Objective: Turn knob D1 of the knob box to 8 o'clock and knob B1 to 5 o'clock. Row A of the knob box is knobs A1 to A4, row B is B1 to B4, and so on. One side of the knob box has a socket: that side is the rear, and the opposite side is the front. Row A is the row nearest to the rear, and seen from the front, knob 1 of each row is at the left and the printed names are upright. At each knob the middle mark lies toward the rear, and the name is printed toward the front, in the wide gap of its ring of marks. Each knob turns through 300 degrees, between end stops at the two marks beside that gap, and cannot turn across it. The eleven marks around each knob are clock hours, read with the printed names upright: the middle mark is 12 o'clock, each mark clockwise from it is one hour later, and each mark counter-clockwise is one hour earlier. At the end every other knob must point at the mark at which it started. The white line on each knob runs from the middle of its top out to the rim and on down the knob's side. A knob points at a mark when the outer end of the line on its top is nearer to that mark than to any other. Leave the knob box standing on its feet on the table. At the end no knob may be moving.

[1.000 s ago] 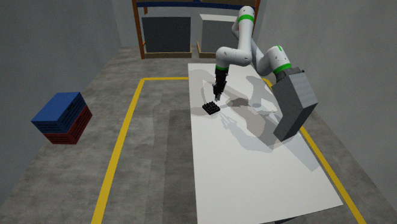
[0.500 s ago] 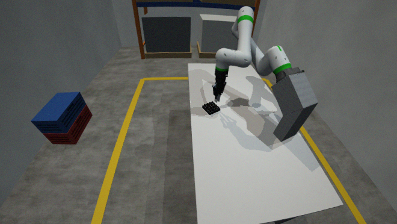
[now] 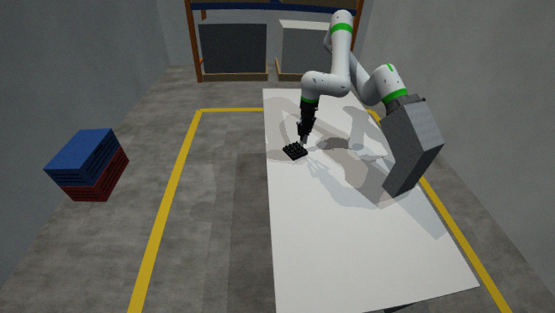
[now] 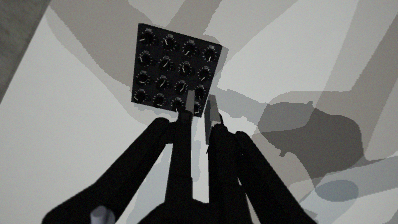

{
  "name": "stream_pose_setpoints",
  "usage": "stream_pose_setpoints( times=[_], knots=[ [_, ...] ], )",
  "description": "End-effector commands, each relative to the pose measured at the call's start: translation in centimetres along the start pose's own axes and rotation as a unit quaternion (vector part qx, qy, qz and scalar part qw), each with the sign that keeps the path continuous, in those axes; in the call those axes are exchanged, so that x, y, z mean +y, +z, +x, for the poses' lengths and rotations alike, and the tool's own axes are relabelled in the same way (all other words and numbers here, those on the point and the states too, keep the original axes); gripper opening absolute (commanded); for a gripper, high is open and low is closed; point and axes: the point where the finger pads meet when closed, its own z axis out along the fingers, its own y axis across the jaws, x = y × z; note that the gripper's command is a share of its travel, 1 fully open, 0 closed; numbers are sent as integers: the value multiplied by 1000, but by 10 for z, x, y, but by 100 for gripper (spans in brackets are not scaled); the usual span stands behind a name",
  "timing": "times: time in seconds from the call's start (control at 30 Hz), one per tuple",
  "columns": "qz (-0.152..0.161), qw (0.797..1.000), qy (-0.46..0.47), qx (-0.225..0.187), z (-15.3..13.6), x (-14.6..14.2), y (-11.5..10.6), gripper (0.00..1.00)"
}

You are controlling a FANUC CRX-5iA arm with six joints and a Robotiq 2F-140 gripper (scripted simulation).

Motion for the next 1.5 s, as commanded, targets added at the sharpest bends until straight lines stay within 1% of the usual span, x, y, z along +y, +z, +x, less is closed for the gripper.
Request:
stream_pose_setpoints(
  times=[0.0,0.37,1.47],
  knots=[
    [0,1000,0,0,0,0,4,12],
    [0,1000,0,0,0,0,14,12],
    [0,1000,0,0,0,0,16,12]
  ],
)
